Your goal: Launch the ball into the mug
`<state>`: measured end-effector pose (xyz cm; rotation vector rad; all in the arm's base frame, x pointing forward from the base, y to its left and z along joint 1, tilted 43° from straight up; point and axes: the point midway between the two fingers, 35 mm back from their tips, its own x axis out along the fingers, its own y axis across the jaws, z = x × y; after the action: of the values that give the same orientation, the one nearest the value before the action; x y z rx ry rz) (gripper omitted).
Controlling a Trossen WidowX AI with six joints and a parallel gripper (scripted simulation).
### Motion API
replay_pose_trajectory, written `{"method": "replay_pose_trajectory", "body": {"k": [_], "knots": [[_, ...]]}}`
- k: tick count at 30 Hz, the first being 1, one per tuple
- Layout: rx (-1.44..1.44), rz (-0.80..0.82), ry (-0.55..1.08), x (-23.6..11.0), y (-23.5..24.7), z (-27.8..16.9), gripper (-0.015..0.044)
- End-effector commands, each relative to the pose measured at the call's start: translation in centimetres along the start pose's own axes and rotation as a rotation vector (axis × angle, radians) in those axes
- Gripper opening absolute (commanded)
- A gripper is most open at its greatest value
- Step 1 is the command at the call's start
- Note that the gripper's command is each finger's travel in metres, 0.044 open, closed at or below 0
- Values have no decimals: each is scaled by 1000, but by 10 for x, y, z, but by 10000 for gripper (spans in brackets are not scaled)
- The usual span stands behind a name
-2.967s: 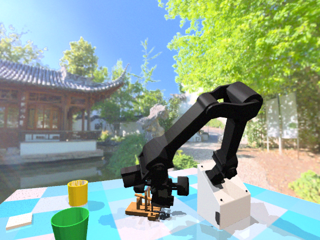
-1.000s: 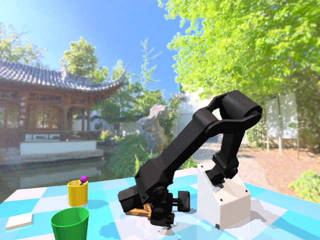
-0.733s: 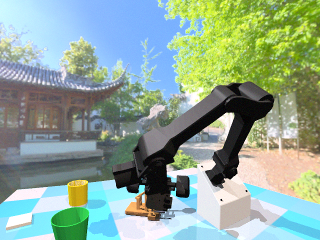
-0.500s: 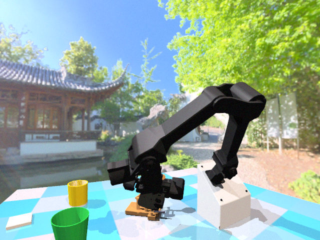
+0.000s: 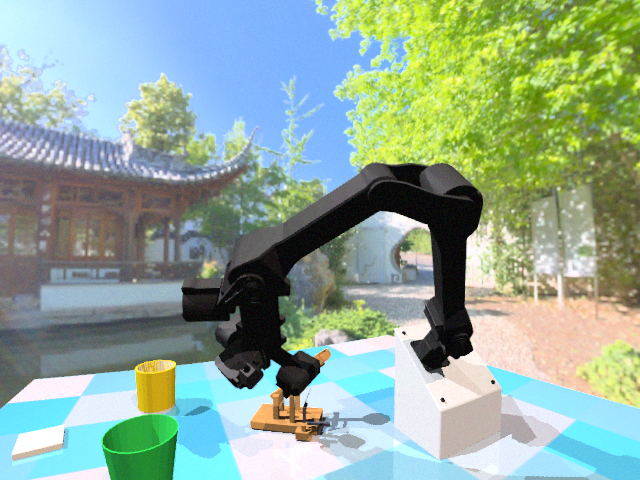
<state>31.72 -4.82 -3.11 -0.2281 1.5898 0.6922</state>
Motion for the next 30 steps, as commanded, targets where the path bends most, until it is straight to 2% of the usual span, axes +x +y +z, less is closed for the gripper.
{"method": "replay_pose_trajectory", "body": {"k": [1, 16, 30], "knots": [[112, 3, -72, -3, -24, 7, 440], [518, 34, -338, -20, -122, 12, 440], [890, 102, -606, -37, -221, -18, 440]]}}
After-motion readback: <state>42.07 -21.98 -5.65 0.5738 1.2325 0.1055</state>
